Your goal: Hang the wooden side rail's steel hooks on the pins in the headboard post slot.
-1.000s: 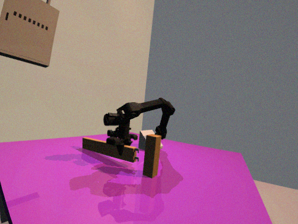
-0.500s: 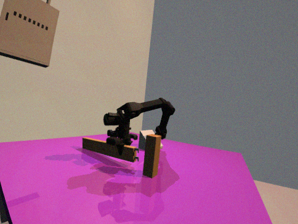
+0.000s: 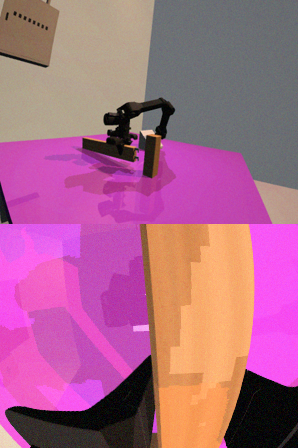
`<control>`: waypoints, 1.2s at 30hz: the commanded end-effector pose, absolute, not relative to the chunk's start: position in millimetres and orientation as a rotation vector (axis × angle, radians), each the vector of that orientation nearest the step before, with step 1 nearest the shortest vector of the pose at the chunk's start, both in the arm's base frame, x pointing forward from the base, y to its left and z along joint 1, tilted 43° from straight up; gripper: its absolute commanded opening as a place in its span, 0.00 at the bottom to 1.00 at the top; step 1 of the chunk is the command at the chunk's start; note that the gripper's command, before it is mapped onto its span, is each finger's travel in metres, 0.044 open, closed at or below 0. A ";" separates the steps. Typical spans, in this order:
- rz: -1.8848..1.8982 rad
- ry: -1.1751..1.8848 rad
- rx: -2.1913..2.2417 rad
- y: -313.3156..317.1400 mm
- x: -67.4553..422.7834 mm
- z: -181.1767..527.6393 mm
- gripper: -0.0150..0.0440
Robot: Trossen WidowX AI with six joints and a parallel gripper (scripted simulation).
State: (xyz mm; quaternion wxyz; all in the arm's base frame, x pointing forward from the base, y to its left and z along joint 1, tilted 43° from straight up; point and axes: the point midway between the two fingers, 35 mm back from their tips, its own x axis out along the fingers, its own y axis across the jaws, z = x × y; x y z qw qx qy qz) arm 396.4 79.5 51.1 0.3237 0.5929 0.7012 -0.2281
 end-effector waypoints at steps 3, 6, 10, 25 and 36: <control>-0.576 1.810 1.558 73.3 400.8 59.1 0.25; -0.576 1.810 1.558 73.2 400.8 59.2 0.25; -0.576 1.810 1.558 73.0 400.9 59.4 0.25; -0.579 1.816 1.558 79.0 396.7 51.9 0.25; -0.576 1.811 1.558 79.1 397.5 53.1 0.25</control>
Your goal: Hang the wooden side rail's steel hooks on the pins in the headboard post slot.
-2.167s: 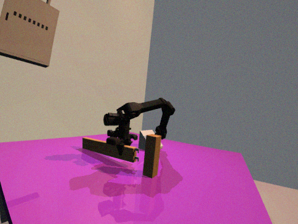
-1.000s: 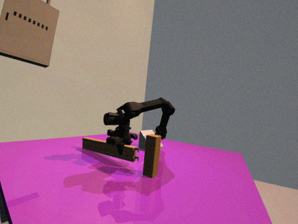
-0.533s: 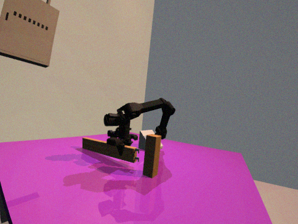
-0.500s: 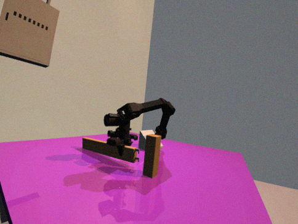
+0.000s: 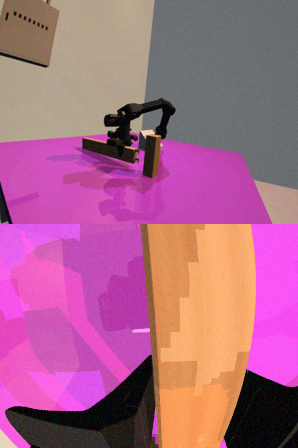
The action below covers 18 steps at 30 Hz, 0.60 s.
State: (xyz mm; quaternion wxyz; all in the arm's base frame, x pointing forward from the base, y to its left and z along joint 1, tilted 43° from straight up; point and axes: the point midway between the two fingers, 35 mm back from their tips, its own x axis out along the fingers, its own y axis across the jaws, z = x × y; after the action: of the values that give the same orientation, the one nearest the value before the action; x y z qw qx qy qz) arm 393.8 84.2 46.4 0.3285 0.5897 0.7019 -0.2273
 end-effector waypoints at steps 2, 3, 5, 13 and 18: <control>-0.576 1.811 1.558 79.1 397.6 53.3 0.25; -0.576 1.811 1.558 79.2 397.7 53.4 0.25; -0.576 1.811 1.558 79.2 397.8 53.6 0.25; -0.576 1.811 1.558 79.3 398.3 54.5 0.25; -0.576 1.811 1.558 79.4 398.7 55.0 0.25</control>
State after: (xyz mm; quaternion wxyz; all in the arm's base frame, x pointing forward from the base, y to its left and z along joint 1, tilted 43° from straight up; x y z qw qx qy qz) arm 393.9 84.1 46.6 0.3286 0.5899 0.7017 -0.2272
